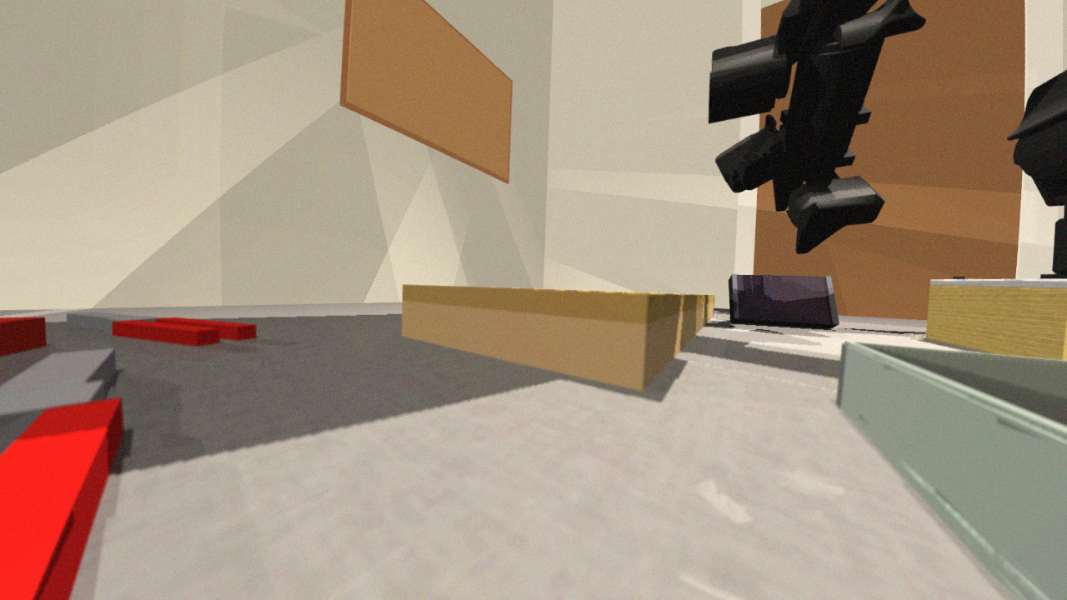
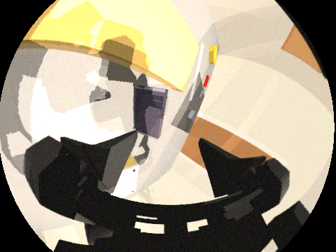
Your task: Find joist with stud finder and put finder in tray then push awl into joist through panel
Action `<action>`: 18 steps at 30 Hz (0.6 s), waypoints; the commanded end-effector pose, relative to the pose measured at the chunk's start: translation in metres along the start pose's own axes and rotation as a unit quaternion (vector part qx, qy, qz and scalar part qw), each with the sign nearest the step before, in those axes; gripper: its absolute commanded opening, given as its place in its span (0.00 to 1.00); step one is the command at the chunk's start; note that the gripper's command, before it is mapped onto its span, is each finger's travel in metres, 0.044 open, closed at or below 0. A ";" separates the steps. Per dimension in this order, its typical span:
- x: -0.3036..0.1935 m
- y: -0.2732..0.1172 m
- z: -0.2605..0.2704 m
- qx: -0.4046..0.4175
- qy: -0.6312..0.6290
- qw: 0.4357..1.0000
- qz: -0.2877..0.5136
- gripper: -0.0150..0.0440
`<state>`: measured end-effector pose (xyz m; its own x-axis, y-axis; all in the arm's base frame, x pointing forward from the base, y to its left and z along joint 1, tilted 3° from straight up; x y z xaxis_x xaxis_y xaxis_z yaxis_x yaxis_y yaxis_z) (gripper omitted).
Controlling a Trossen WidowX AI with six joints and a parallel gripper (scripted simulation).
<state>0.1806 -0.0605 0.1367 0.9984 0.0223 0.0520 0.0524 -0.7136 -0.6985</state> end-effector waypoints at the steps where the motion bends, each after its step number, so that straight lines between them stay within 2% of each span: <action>1: 0.004 0.009 -0.004 0.039 -0.079 0.996 0.027 1.00; 5: 0.010 0.025 -0.013 0.122 -0.219 0.967 0.045 1.00; 9: 0.014 0.043 -0.023 0.207 -0.343 0.916 0.026 1.00; 15: 0.017 0.072 -0.043 0.306 -0.492 0.812 -0.069 1.00; 18: 0.016 0.087 -0.053 0.335 -0.514 0.780 -0.118 1.00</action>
<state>0.1959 -0.1057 0.1283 0.7906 0.5109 -0.3377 -0.1118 -0.4218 -0.8998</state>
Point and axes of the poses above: the point midway between the two fingers, 35 mm back from their tips, its own y axis out along the fingers, its own z axis across the jaws, x = y × z, the point moved 6 cm from there along -y, back along the fingers, and after that the axes turned 7 degrees about y, right-handed, at the moved point
